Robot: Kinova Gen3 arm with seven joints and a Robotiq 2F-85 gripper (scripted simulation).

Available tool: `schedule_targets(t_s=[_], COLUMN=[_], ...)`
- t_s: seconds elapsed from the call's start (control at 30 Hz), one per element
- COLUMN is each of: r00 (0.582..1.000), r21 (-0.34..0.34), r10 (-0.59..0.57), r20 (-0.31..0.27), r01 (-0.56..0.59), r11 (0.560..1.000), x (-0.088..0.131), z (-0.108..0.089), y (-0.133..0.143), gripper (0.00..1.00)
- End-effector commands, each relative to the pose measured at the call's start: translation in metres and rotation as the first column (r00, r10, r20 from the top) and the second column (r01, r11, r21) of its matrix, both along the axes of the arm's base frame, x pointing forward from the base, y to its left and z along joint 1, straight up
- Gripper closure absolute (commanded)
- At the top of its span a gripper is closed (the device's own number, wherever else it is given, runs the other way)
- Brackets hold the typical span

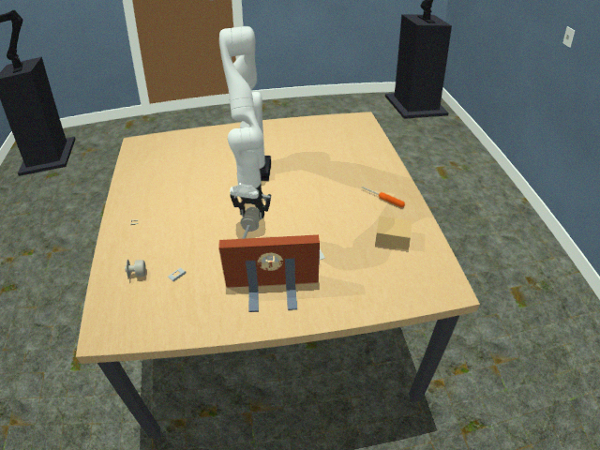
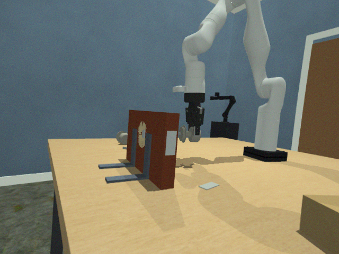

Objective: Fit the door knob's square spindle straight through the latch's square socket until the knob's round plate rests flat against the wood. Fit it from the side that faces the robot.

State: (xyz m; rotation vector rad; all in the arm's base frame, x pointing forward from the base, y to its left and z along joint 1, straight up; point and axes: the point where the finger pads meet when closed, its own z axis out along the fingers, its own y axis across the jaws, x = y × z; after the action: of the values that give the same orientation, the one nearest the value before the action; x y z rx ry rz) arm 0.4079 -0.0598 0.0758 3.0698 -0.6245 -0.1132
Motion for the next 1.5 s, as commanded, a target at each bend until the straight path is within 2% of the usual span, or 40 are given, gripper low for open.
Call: schedule_targets(t_s=[0.0, 0.17, 0.33, 0.53, 0.6, 0.73, 0.9, 1.1, 1.17, 1.3, 1.47], r00=[1.0, 0.999, 0.999, 0.99, 0.99, 0.99, 0.988, 0.97, 0.97, 0.969, 0.969], r21=[0.012, 0.014, 0.017, 0.042, 0.042, 0.043, 0.046, 0.07, 0.07, 0.071, 0.071], r10=[0.03, 0.038, 0.046, 0.137, 0.137, 0.143, 0.151, 0.241, 0.241, 0.246, 0.246], r20=[0.005, 0.006, 0.006, 0.016, 0.016, 0.017, 0.018, 0.03, 0.03, 0.031, 0.031], r01=[-0.03, -0.038, -0.046, -0.137, -0.137, -0.143, -0.152, -0.243, -0.243, -0.248, -0.248], r11=[0.999, 0.999, 0.999, 0.99, 0.99, 0.989, 0.987, 0.968, 0.968, 0.966, 0.966], x=[0.002, 0.015, 0.016, 0.019, 0.019, 0.032, 0.034, 0.037, 0.037, 0.05, 0.051], z=[0.001, 0.002, 0.002, 0.002, 0.002, 0.003, 0.003, 0.003, 0.003, 0.004, 0.004], y=[-0.001, 0.012, 0.013, 0.016, 0.016, 0.029, 0.031, 0.034, 0.034, 0.047, 0.048], gripper=[0.37, 0.37, 0.37, 0.37, 0.37, 0.37, 0.37, 0.37, 0.37, 0.37, 0.37])
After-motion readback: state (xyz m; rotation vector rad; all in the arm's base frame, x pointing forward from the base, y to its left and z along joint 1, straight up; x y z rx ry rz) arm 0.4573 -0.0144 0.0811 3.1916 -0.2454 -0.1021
